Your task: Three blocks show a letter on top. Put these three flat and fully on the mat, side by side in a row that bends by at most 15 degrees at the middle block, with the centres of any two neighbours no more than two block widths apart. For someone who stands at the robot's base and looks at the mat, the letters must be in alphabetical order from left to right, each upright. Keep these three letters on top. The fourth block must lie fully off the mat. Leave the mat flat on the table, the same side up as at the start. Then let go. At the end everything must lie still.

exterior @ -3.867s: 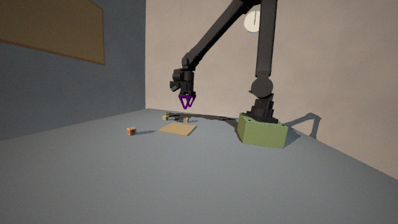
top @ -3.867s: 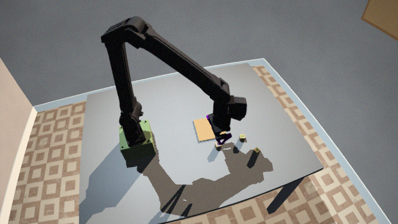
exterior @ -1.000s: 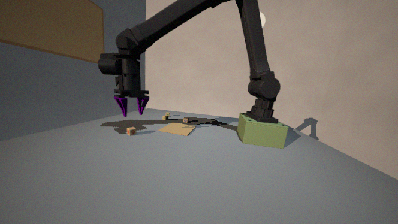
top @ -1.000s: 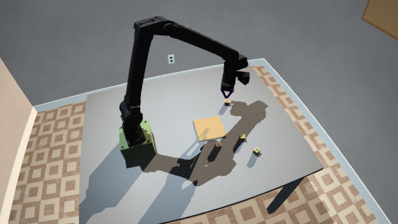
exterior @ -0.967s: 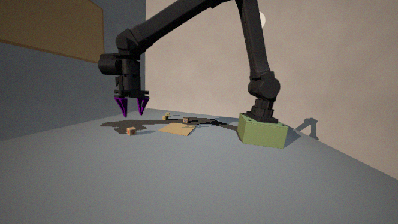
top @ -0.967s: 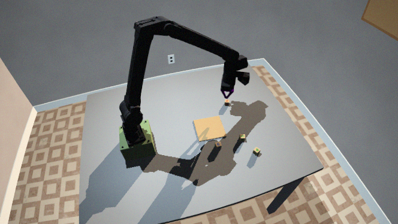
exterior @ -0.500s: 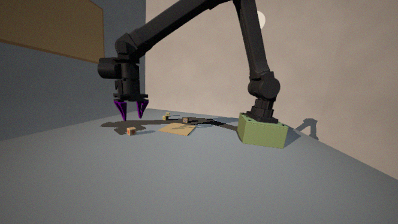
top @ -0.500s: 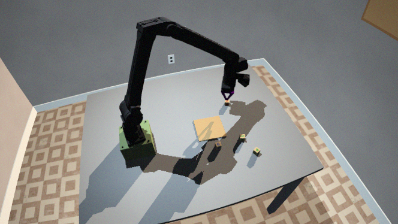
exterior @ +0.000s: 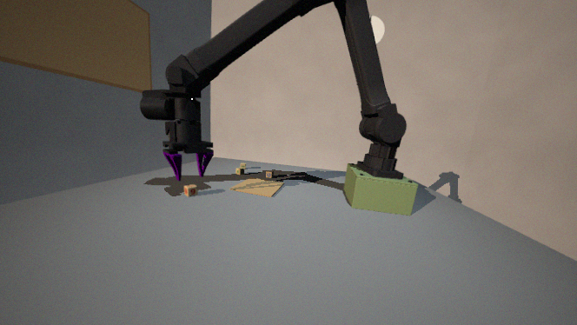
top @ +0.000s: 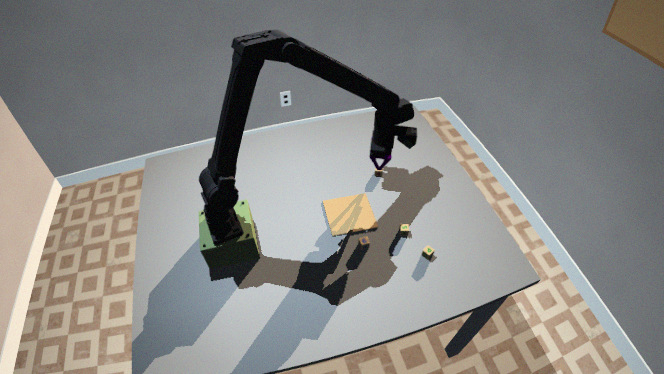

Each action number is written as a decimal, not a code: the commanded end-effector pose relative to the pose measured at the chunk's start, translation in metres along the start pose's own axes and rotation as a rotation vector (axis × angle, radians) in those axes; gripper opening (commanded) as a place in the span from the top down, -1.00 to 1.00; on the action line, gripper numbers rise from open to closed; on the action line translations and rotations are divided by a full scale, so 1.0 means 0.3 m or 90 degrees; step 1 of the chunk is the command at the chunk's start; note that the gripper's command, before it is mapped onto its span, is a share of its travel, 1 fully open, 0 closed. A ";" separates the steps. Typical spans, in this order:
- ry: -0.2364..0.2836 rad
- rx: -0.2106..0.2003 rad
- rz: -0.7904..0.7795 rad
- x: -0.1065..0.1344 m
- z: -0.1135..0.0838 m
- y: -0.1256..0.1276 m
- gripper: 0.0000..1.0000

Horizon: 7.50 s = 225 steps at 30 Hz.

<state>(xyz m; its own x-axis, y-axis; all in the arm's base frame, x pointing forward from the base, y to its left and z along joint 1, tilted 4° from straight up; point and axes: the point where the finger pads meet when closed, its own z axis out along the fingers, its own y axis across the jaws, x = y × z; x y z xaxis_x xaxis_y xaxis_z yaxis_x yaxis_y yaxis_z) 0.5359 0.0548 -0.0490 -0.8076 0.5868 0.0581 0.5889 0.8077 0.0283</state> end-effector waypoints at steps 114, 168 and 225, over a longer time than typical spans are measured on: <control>-0.013 -0.010 0.002 0.000 0.143 0.021 -0.17; -0.020 -0.017 0.001 -0.007 0.117 0.028 0.60; -0.033 -0.023 -0.094 -0.012 -0.256 -0.034 0.60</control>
<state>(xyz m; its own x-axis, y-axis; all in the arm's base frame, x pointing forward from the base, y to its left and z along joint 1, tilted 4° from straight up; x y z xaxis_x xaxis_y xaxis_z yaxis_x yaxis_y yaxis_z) 0.5310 0.0497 0.0027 -0.8414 0.5377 0.0548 0.5397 0.8413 0.0307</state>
